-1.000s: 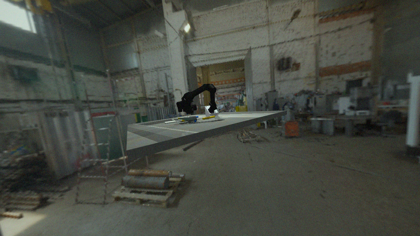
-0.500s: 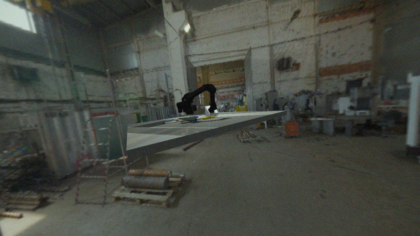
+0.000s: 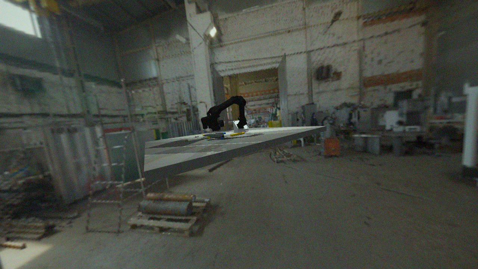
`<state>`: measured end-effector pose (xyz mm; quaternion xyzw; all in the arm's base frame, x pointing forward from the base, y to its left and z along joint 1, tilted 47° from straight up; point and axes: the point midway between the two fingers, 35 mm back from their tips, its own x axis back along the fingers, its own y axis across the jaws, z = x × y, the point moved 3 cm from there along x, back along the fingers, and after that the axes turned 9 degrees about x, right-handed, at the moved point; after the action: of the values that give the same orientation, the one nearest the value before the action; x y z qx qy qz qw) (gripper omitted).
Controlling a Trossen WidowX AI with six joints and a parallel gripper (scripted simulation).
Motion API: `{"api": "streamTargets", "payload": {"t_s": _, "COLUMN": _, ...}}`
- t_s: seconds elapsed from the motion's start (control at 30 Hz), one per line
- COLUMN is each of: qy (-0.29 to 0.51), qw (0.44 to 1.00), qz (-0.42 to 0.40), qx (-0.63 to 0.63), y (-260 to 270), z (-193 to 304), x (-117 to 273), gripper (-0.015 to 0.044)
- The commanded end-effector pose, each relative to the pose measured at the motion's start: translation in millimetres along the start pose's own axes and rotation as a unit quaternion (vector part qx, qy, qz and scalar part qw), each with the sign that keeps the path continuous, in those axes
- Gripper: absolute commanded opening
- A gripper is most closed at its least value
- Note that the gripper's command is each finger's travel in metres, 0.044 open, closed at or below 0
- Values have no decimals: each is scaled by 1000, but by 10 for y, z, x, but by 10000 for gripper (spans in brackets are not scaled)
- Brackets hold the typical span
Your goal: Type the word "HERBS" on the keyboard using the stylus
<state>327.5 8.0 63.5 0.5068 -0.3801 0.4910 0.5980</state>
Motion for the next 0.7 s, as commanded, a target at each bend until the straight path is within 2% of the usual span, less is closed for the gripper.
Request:
{"api": "streamTargets", "payload": {"t_s": 0.0, "qy": -2, "qw": 1000, "qz": 0, "qx": -1, "y": -2, "z": -23, "x": -13, "gripper": 81}}
{"api": "streamTargets", "payload": {"t_s": 0.67, "qy": -2, "qw": 1000, "qz": 0, "qx": -1, "y": -9, "z": -70, "x": -40, "gripper": 81}}
